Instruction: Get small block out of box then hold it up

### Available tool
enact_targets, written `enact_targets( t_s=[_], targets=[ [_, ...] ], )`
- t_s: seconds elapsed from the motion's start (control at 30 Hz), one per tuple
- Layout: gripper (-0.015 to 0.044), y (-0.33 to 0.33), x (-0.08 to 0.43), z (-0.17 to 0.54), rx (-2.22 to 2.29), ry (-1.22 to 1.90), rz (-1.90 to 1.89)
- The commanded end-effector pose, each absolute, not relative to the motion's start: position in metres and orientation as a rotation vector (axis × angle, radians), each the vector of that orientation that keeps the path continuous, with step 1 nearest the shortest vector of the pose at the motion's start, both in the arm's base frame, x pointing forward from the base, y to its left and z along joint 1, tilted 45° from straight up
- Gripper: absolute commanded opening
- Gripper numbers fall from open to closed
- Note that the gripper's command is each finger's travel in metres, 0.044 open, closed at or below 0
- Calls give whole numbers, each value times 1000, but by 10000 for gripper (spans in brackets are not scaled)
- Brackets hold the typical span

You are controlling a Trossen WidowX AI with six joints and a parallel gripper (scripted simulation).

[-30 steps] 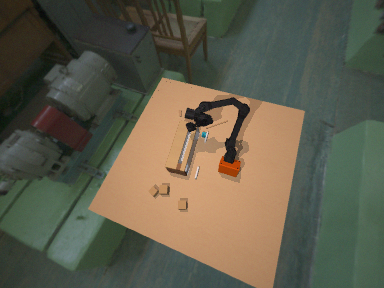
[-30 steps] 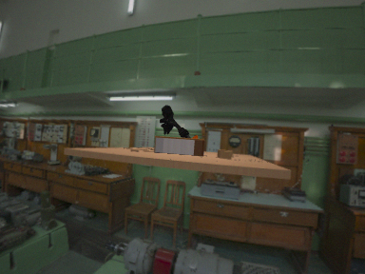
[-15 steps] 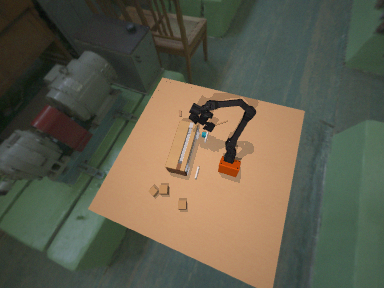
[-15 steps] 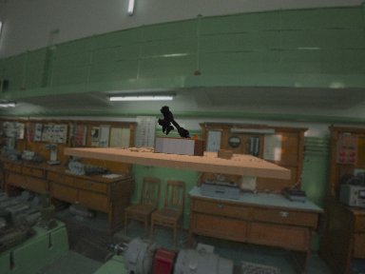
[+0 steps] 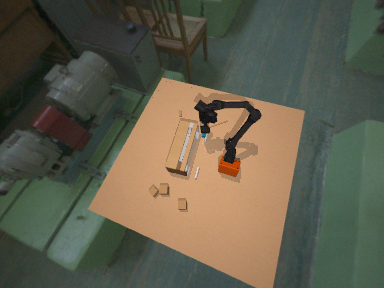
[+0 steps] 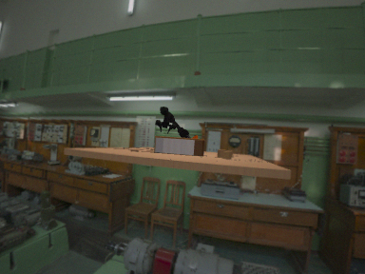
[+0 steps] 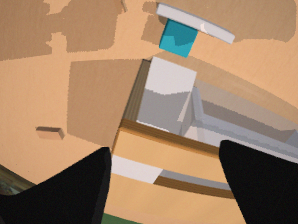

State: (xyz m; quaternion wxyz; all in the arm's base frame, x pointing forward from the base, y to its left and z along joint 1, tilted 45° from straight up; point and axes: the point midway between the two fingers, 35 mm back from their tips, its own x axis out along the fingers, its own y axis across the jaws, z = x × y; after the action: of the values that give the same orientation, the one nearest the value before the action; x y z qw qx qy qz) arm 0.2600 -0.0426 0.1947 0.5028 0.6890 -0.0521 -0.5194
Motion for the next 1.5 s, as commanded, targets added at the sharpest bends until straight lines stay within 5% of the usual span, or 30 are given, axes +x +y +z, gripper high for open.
enact_targets(
  t_s=[0.0, 1.47],
  targets=[
    [285, -45, 253, 193, 2006, -343, -1255],
    [285, -131, 267, 107, 2004, -347, -1252]
  ],
)
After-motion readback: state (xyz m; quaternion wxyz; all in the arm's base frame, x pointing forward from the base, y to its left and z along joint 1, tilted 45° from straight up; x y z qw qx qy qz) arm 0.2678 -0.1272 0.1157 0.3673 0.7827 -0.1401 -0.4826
